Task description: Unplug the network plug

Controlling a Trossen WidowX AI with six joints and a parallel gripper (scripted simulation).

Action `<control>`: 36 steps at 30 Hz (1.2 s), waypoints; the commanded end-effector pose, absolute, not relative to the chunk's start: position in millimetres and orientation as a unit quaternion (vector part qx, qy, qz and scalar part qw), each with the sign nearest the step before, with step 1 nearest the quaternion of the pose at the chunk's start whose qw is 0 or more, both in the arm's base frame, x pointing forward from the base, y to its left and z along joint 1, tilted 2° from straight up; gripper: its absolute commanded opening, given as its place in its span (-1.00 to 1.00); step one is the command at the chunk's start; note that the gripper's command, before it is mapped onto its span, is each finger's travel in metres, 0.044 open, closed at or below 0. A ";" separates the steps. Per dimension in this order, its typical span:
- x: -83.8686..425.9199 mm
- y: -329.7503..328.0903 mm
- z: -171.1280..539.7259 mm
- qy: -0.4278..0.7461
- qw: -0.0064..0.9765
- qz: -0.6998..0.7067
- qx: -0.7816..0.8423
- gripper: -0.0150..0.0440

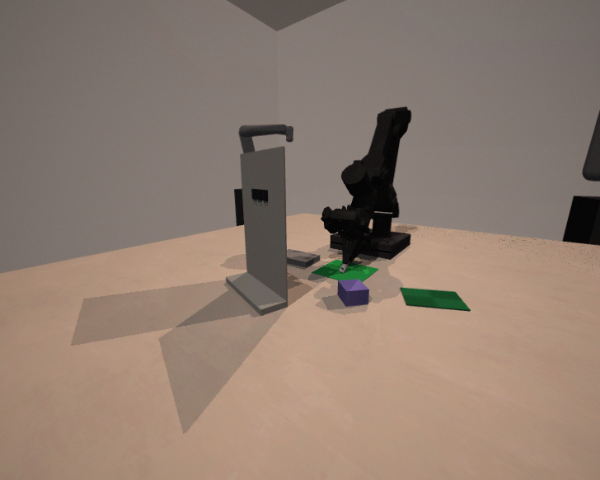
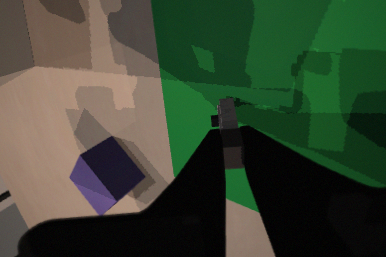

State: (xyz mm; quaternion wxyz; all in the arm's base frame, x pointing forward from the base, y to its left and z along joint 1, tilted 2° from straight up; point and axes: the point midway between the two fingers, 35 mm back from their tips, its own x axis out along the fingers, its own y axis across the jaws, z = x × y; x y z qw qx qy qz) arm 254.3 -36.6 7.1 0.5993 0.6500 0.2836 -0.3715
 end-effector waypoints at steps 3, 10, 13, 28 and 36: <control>254.3 -36.6 7.4 0.283 0.599 -0.371 0.650 -0.49; 254.3 -36.6 7.4 0.283 0.599 -0.371 0.650 0.04; 254.3 -36.6 7.4 0.283 0.599 -0.371 0.650 0.04; 249.6 -36.4 15.0 0.283 0.599 -0.372 0.650 0.04; 246.4 -36.2 19.8 0.283 0.599 -0.372 0.650 0.04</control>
